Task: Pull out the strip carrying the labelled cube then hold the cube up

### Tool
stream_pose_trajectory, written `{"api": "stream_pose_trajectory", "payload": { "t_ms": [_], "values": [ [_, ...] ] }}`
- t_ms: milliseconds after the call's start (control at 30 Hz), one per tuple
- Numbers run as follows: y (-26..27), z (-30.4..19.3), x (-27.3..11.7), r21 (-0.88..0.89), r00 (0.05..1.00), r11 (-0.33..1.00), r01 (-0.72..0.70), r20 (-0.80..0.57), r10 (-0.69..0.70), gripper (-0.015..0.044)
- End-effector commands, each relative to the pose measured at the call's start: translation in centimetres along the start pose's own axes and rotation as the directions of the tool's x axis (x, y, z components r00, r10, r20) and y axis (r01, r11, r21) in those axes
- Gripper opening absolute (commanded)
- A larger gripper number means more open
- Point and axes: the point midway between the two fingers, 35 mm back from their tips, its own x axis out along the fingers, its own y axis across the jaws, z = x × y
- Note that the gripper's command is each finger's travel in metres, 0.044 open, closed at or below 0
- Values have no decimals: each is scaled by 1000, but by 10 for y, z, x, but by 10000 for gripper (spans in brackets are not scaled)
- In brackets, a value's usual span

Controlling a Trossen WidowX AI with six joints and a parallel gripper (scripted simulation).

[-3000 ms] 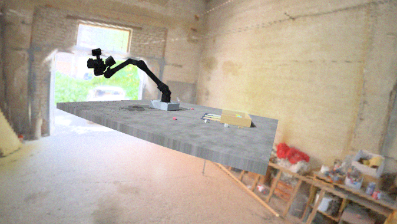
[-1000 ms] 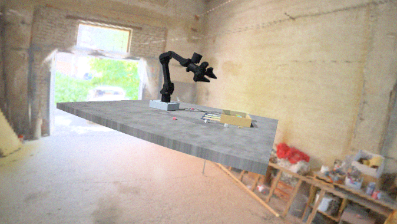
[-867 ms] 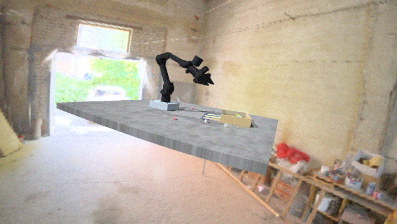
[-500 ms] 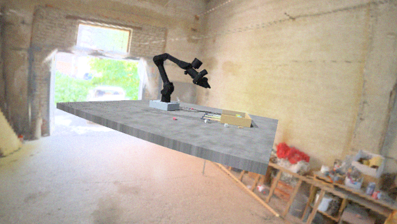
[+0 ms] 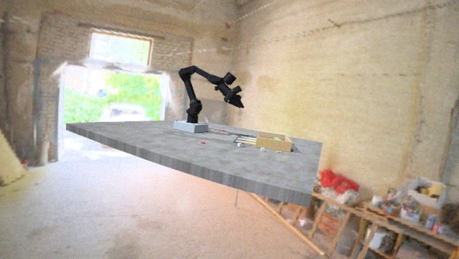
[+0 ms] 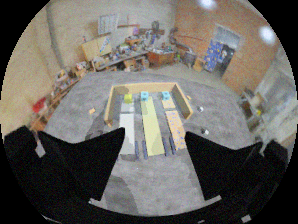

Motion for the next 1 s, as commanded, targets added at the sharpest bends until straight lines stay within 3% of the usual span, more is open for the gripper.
{"api": "stream_pose_trajectory", "payload": {
  "t_ms": [0,333,567,967],
  "values": [
    [-3,-1,16,-28,993,1000,4,-119,-7,269],
    [-13,-27,77,-117,824,991,-66,-566,-12,6],
    [-17,-47,106,-132,633,979,-153,-774,-5,0],
    [-18,-56,116,-131,619,979,-159,-785,-5,0]
  ]
}}
